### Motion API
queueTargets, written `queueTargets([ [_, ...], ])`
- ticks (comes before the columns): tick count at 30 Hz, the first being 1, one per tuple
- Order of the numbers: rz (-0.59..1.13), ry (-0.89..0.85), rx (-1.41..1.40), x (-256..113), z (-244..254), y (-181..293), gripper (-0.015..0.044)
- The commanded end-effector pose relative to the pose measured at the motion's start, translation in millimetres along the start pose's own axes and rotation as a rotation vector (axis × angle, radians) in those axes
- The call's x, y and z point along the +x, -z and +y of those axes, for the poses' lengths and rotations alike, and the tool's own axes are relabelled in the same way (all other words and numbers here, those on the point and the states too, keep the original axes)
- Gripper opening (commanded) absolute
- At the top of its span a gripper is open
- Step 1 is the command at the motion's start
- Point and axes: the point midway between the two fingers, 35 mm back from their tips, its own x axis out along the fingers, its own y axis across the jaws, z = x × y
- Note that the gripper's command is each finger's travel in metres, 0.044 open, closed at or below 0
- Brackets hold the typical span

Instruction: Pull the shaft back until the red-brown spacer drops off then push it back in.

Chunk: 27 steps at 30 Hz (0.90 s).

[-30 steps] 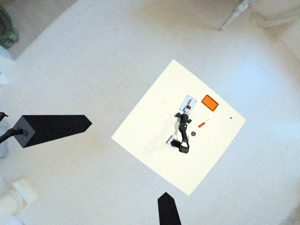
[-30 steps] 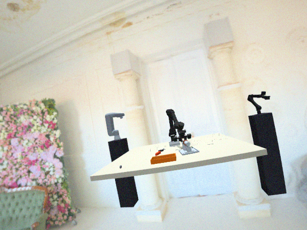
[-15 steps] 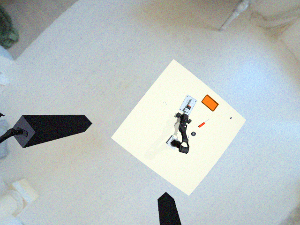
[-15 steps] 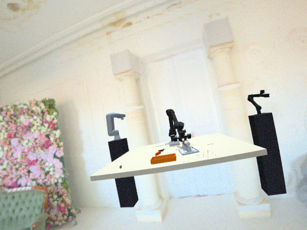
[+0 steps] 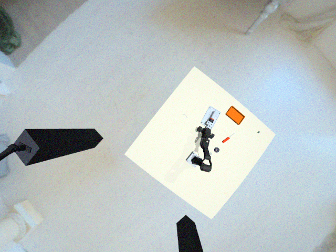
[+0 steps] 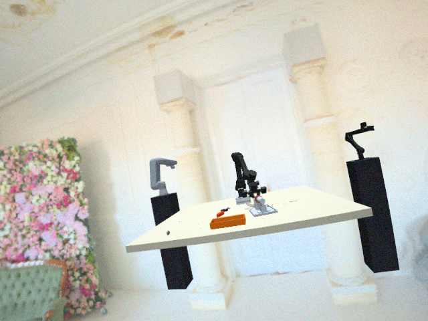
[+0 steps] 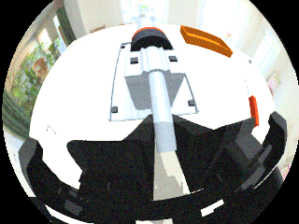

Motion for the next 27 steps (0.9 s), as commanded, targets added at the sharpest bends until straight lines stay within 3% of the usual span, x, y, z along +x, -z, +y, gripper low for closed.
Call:
queueTargets([
  [1, 0.002, -0.003, 0.002, -0.6, 0.4, 0.8, 0.0000],
  [27, 0.002, -0.003, 0.002, -2.7, 0.4, 2.9, 0.0000],
])
